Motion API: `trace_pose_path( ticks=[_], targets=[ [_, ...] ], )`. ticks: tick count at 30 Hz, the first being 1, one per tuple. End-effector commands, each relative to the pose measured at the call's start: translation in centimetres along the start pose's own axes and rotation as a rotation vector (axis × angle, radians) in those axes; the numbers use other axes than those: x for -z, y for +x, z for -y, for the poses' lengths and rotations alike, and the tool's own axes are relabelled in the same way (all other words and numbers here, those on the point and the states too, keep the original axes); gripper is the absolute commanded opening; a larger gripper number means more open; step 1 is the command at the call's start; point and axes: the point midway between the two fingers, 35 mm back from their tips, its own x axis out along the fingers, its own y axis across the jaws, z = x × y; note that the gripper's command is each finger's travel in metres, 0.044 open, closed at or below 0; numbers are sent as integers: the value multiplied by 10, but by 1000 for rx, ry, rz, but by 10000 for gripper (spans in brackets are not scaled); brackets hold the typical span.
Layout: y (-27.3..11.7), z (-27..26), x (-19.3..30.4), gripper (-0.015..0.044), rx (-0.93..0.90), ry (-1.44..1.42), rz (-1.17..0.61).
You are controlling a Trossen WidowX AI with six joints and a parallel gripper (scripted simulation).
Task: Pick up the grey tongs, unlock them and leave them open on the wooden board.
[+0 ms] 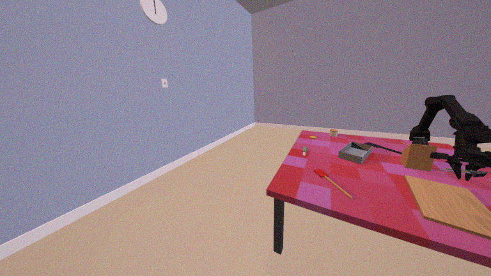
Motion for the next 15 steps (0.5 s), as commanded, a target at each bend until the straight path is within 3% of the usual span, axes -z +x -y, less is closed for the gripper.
trace_pose_path(
  ticks=[1,15],
  targets=[
    [-2,0,-2,-150,-4,7,-44],
    [-7,2,7,-150,-5,9,-218]
  ],
)
